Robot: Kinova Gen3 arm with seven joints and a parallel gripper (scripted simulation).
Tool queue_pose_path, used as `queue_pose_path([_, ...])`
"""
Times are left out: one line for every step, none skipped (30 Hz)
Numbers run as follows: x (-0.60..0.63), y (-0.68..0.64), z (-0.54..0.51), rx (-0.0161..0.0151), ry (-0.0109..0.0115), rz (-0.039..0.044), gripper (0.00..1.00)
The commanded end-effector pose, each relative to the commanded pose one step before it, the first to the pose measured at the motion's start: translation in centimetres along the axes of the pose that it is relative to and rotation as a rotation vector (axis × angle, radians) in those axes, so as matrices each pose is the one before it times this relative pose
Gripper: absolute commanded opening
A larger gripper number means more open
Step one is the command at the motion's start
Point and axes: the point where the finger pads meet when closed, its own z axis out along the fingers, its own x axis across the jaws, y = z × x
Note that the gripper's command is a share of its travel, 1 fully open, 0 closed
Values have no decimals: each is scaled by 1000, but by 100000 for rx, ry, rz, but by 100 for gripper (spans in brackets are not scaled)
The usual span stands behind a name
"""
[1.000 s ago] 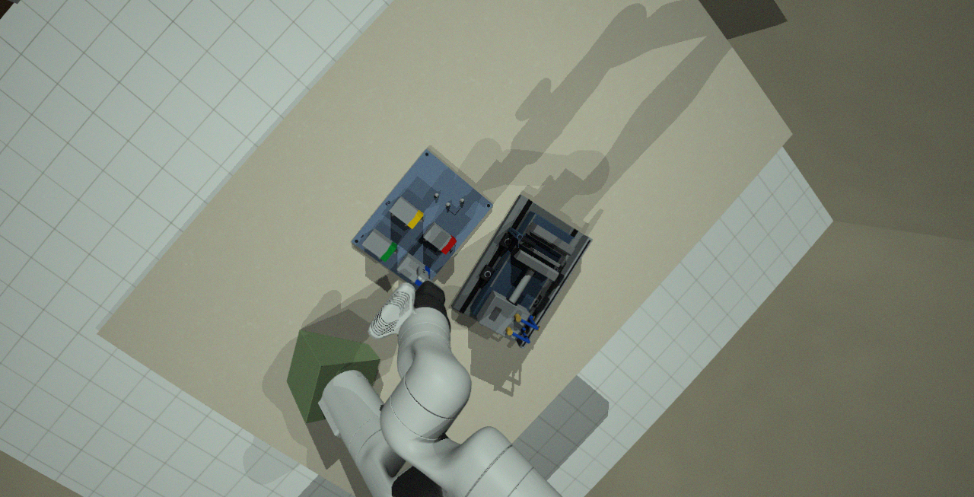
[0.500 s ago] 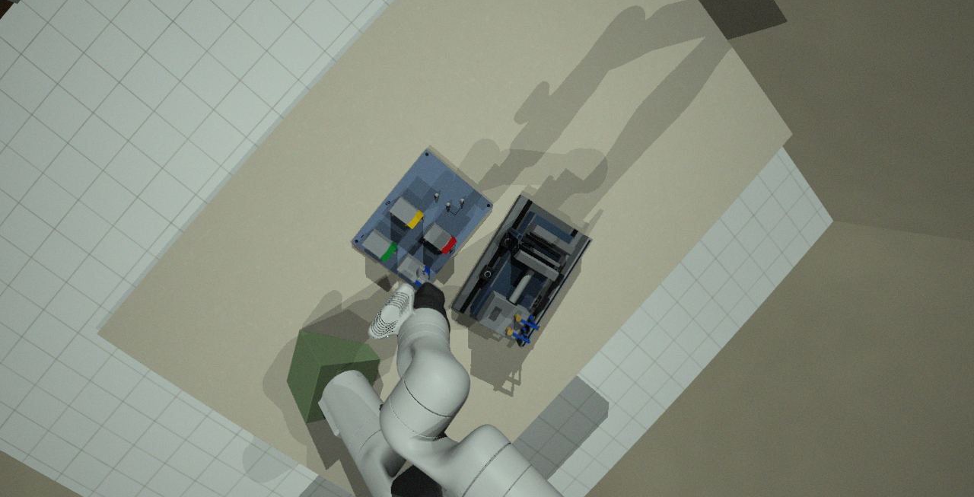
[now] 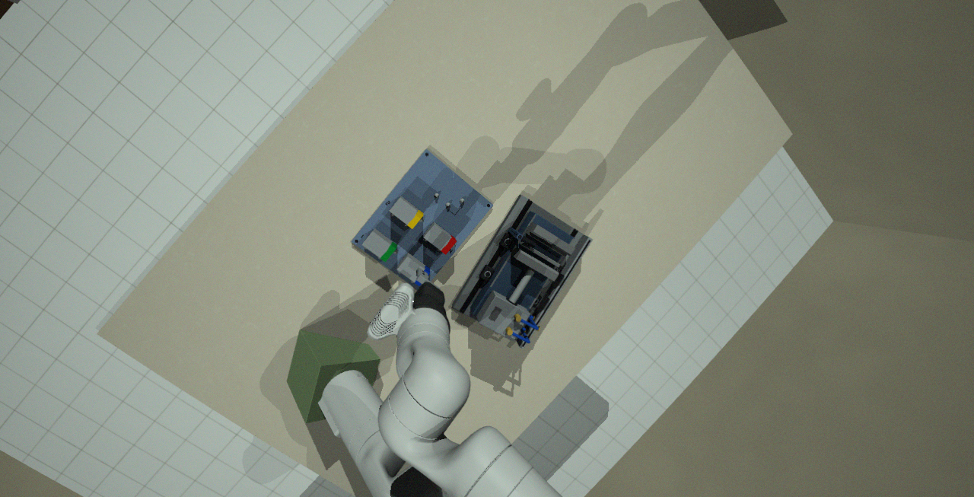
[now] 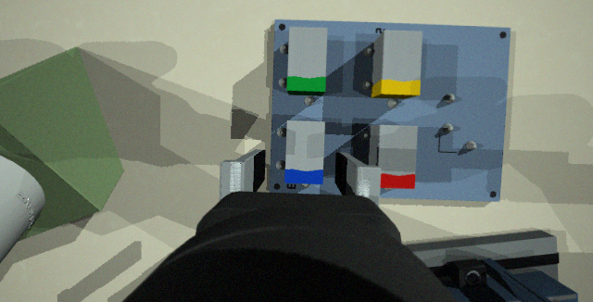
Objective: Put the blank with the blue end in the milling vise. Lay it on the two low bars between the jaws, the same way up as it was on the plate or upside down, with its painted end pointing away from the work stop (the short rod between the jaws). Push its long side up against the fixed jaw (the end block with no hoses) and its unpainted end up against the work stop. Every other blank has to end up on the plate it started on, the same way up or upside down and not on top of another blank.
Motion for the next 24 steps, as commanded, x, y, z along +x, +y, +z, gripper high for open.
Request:
queue_pose_path([122, -112, -164, 268, 236, 97, 100])
queue_pose_path([18, -14, -38, 7, 6, 4, 100])
queue_pose_path([18, -14, -38, 7, 6, 4, 100])
queue_pose_path([18, -14, -38, 7, 6, 4, 100])
queue_pose_path([18, -14, -38, 7, 6, 4, 100])
queue_pose_path([18, -14, -38, 7, 6, 4, 100])
queue_pose_path([18, -14, -38, 7, 6, 4, 100])
queue_pose_path([0, 0, 0, 0, 0, 0, 100])
queue_pose_path([0, 0, 0, 0, 0, 0, 100])
queue_pose_path([-35, 20, 21, -97, -84, -69, 100])
queue_pose_path([10, -8, -20, 7, 6, 5, 100])
queue_pose_path([10, -8, -20, 7, 6, 5, 100])
queue_pose_path([10, -8, -20, 7, 6, 5, 100])
queue_pose_path([10, -8, -20, 7, 6, 5, 100])
queue_pose_path([10, -8, -20, 7, 6, 5, 100])
queue_pose_path([10, -8, -20, 7, 6, 5, 100])
queue_pose_path([10, -8, -20, 7, 6, 5, 100])
queue_pose_path([10, -8, -20, 7, 6, 5, 100])
queue_pose_path([10, -8, -20, 7, 6, 5, 100])
queue_pose_path([10, -8, -20, 7, 6, 5, 100])
queue_pose_path([10, -8, -20, 7, 6, 5, 100])
queue_pose_path([10, -8, -20, 7, 6, 5, 100])
queue_pose_path([10, -8, -20, 7, 6, 5, 100])
queue_pose_path([10, -8, -20, 7, 6, 5, 100])
